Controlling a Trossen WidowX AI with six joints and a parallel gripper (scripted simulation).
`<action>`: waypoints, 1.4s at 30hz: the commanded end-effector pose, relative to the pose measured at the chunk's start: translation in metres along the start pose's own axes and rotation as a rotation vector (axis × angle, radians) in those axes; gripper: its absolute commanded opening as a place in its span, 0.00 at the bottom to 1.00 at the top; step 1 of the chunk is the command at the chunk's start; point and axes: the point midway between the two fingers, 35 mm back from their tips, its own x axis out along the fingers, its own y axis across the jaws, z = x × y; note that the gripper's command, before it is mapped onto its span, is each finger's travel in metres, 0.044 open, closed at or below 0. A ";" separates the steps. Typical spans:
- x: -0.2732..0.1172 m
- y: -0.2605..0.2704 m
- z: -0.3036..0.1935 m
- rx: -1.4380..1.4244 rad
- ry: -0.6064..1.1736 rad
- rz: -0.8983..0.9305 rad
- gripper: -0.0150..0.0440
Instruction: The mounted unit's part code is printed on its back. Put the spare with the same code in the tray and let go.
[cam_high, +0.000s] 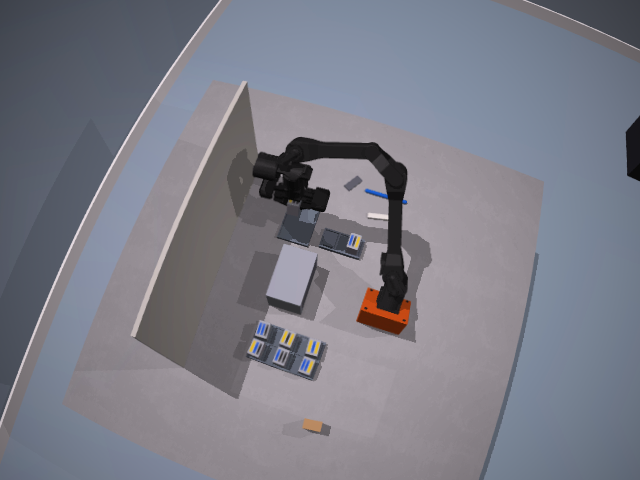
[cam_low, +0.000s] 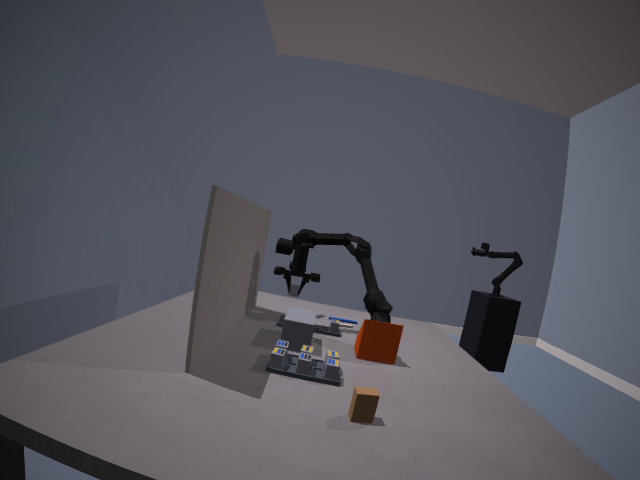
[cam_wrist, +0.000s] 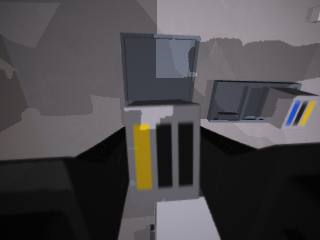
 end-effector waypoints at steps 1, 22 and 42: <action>0.004 0.000 0.000 -0.002 -0.001 -0.001 0.25; 0.022 0.001 0.000 0.000 -0.001 0.000 0.25; 0.038 0.001 0.001 0.002 -0.001 0.000 0.25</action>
